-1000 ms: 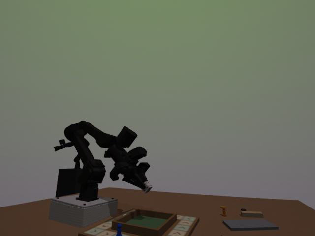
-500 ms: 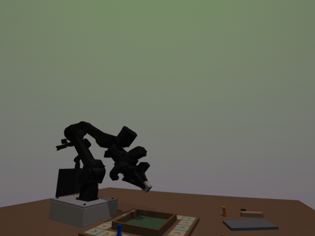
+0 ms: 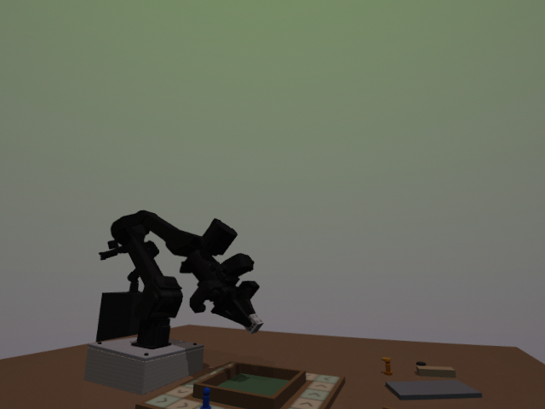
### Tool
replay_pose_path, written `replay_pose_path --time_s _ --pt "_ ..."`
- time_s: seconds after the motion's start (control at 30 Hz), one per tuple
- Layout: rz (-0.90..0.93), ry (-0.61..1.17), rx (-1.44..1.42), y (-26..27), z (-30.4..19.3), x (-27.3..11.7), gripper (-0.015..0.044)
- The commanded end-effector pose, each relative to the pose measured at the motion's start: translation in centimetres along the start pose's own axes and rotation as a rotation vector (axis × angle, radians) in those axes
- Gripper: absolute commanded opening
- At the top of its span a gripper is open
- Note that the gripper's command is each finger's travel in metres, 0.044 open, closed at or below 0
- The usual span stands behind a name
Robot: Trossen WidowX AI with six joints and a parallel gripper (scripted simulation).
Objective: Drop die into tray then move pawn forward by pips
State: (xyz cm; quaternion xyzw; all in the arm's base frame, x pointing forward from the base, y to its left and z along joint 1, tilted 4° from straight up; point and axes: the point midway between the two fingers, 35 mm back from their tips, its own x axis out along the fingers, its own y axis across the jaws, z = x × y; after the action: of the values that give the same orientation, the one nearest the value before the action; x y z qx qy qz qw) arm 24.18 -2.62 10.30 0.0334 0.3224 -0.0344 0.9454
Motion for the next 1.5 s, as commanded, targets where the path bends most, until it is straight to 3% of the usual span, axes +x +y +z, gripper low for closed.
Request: replay_pose_path --time_s 0.0,0.53,0.83,1.1,1.23,1.47 --pt "0.003 -0.007 0.003 0.0 0.3 -0.1 0.0000" --pt "0.000 0.000 0.000 0.0 0.0 0.0 0.0000" --pt "0.000 0.000 0.000 0.0 0.2 -0.1 0.0236" --pt "0.003 -0.007 0.003 0.0 3.0 -2.7 0.0440" --pt "0.003 0.026 0.004 0.0 3.0 -2.5 0.0440" --pt "0.004 0.366 0.009 0.0 2.3 -0.5 0.0440"
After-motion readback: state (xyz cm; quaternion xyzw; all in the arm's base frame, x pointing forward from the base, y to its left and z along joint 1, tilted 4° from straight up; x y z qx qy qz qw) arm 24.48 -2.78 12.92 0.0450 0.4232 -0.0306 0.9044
